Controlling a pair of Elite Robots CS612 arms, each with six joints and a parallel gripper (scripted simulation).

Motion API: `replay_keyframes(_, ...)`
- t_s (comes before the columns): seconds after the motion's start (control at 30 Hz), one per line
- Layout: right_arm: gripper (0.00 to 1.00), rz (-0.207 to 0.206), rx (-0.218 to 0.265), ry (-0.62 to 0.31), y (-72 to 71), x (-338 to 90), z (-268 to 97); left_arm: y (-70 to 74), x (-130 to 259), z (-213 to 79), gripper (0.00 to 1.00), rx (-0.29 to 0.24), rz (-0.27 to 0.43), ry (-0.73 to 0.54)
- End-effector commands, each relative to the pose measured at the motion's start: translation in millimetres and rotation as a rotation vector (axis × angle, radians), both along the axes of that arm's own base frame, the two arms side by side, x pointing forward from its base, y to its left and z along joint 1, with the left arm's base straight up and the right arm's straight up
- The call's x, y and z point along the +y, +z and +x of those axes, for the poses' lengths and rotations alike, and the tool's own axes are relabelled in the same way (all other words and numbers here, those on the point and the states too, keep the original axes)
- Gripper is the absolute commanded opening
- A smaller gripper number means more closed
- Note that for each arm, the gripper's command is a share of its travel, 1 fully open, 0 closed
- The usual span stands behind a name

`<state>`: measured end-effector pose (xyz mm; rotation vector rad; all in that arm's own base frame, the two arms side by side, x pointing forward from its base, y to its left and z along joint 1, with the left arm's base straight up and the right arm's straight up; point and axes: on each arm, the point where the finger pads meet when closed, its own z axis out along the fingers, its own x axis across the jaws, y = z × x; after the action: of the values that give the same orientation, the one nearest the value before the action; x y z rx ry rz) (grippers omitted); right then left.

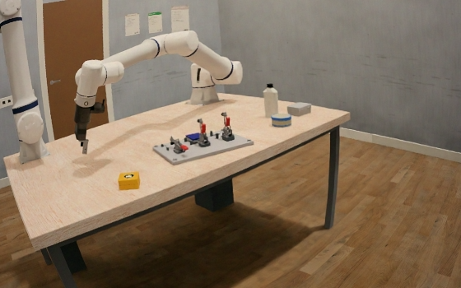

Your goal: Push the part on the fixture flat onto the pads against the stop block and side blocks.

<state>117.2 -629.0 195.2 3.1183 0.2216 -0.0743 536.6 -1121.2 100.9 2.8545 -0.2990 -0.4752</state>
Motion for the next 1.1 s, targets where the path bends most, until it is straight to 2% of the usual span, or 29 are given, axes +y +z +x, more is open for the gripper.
replay_keyframes(0.0, 1.00, 0.006, -0.020, -0.053, -6.9, 6, -51, 2.6, -1, 0, 1.00, -0.001, -0.003, 0.000)
replay_keyframes(0.5, 1.00, 0.014, -0.044, -0.126, -16.9, 23, -106, 2.6, -1, 0, 1.00, -0.001, -0.003, 0.000)
replay_keyframes(1.07, 1.00, 0.015, -0.048, -0.135, -18.2, 25, -113, 2.8, 0, 1, 1.00, -0.002, -0.003, -0.002)
